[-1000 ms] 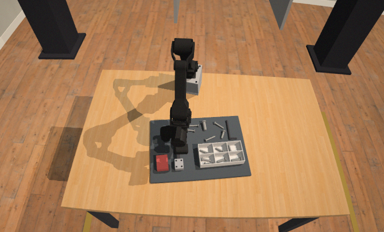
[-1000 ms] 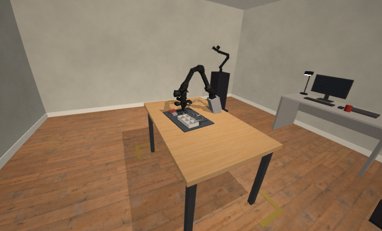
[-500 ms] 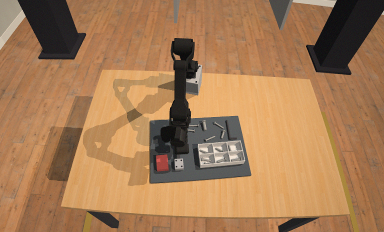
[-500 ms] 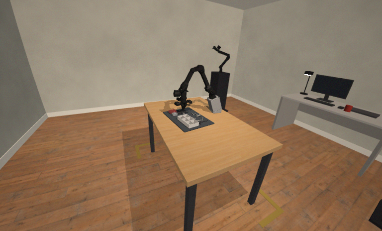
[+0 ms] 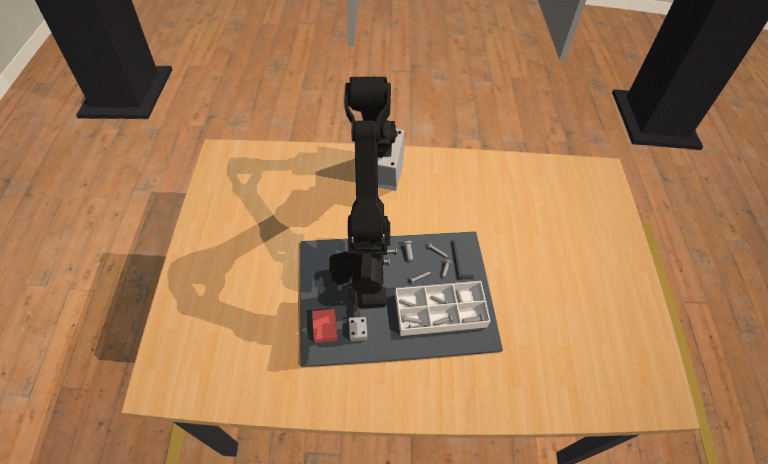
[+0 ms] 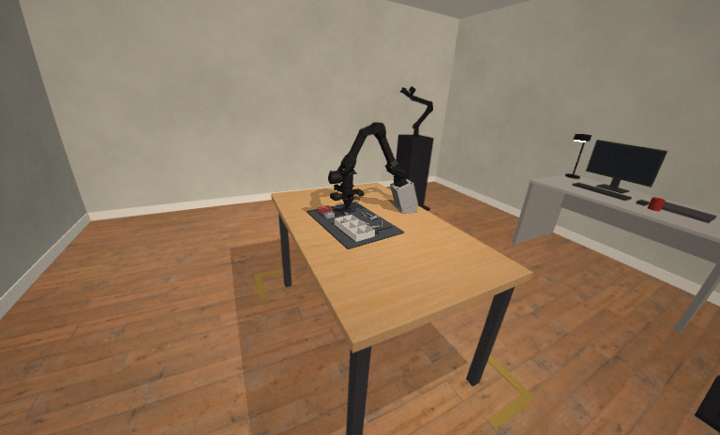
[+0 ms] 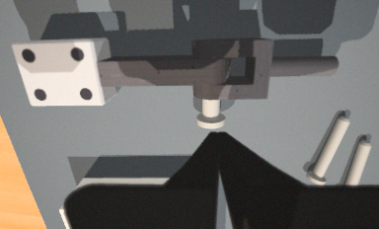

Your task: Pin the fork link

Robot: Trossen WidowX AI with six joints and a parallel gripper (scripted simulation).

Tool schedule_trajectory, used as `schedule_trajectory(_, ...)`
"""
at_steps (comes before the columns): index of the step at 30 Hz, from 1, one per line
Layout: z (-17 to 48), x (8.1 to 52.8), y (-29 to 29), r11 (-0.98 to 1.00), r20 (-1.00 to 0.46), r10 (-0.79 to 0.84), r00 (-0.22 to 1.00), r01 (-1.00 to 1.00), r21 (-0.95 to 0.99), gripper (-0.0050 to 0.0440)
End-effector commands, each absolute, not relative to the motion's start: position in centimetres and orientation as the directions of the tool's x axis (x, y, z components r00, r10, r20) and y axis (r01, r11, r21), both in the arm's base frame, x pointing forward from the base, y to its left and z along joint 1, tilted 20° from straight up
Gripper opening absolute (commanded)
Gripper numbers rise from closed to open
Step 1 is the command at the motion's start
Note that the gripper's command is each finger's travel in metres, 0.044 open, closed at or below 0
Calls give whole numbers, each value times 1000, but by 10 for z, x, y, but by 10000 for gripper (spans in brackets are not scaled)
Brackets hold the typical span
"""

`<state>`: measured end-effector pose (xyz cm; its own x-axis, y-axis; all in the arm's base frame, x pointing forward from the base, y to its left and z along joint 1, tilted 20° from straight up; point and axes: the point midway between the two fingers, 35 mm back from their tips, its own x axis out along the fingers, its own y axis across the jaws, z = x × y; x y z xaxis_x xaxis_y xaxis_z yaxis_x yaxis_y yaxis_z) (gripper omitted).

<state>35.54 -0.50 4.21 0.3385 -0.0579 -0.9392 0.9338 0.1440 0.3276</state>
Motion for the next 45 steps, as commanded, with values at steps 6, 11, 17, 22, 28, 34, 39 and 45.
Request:
schedule_trajectory(6,53,357,8,140,-926,-59,372,922,362,-50)
schedule_trajectory(11,53,358,10,140,-925,-58,376,920,365,-50)
schedule_trajectory(17,52,356,14,140,-927,-58,372,922,361,-50)
schedule_trajectory(22,51,356,15,140,-927,-56,371,922,361,-50)
schedule_trajectory(28,51,356,15,139,-927,-57,371,922,361,-50)
schedule_trajectory(34,49,356,15,139,-929,-57,367,924,356,-50)
schedule_trajectory(39,41,356,14,140,-935,-58,349,931,338,-50)
schedule_trajectory(45,39,357,14,140,-935,-58,350,930,339,-50)
